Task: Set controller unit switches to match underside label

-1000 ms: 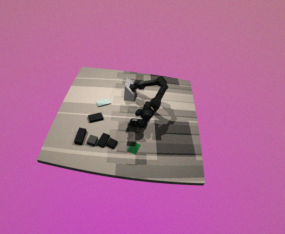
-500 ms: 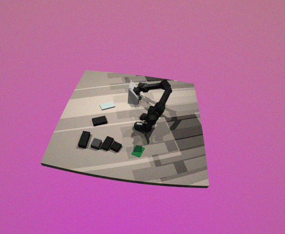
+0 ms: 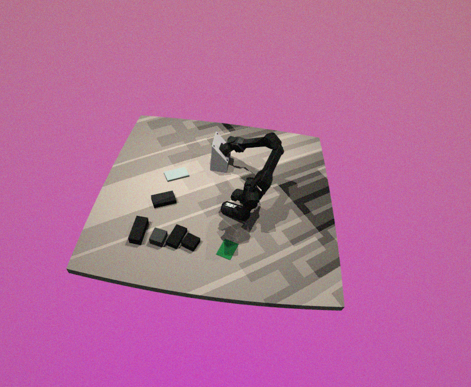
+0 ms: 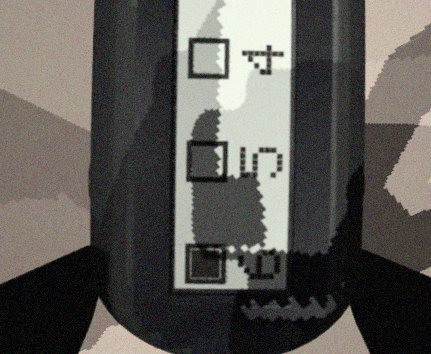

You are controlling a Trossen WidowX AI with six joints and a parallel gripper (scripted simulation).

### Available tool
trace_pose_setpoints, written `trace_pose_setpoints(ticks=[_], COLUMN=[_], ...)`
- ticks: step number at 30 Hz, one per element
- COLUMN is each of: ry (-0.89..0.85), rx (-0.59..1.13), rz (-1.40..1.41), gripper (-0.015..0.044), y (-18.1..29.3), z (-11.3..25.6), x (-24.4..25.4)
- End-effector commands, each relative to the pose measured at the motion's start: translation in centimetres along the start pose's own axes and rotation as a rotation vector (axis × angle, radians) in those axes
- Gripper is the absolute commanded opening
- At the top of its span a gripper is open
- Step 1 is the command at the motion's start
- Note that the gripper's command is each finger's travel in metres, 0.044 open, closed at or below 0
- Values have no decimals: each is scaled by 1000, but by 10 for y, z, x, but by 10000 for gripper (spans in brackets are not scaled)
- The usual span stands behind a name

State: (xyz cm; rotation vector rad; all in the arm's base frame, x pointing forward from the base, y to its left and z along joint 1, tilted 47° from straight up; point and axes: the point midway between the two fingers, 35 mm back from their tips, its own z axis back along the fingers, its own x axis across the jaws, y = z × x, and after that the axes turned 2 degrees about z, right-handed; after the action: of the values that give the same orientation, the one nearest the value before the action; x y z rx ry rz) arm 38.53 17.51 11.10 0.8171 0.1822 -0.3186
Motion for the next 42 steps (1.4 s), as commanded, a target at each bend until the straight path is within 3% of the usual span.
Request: trace_pose_setpoints(ticks=[1, 42], ry=[0, 1], rx=[-13, -9], rz=[-17, -14], gripper=[338, 338], y=[-4, 3], z=[-5, -32], x=[0, 0])
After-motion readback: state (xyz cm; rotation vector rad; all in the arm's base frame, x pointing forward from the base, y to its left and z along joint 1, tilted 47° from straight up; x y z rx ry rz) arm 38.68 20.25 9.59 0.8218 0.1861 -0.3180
